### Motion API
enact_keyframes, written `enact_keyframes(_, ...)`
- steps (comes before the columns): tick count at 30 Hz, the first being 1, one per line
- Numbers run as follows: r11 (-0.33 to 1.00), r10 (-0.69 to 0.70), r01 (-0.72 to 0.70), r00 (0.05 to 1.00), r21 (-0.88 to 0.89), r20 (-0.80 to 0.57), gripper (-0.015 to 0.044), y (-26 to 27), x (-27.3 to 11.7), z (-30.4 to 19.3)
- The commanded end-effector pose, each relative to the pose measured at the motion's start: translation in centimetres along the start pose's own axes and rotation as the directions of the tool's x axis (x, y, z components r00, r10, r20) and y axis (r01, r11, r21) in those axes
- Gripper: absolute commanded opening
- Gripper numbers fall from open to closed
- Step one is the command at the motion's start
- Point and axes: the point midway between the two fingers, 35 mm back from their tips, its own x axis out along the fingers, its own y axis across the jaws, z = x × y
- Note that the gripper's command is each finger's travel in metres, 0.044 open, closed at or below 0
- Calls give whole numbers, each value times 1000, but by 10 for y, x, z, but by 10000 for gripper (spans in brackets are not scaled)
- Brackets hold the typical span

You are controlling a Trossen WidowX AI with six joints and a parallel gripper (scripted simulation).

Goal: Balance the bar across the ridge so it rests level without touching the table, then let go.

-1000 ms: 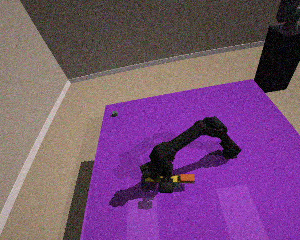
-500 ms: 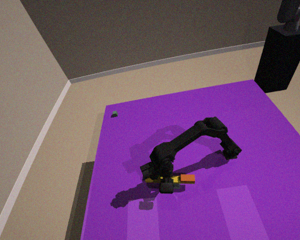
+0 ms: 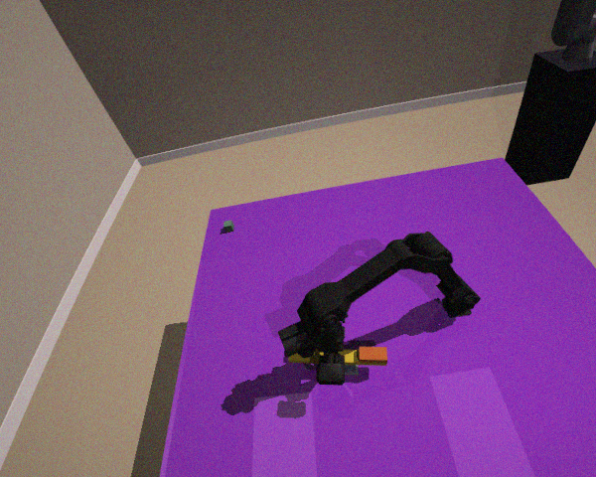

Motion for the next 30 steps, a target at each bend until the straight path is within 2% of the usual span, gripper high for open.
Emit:
enact_keyframes(1, 1000, 4, -4, 1000, -2, 2, 0, 1, 0, 0)
enact_keyframes(30, 1000, 4, -4, 1000, -2, 2, 0, 0, 2, 0)
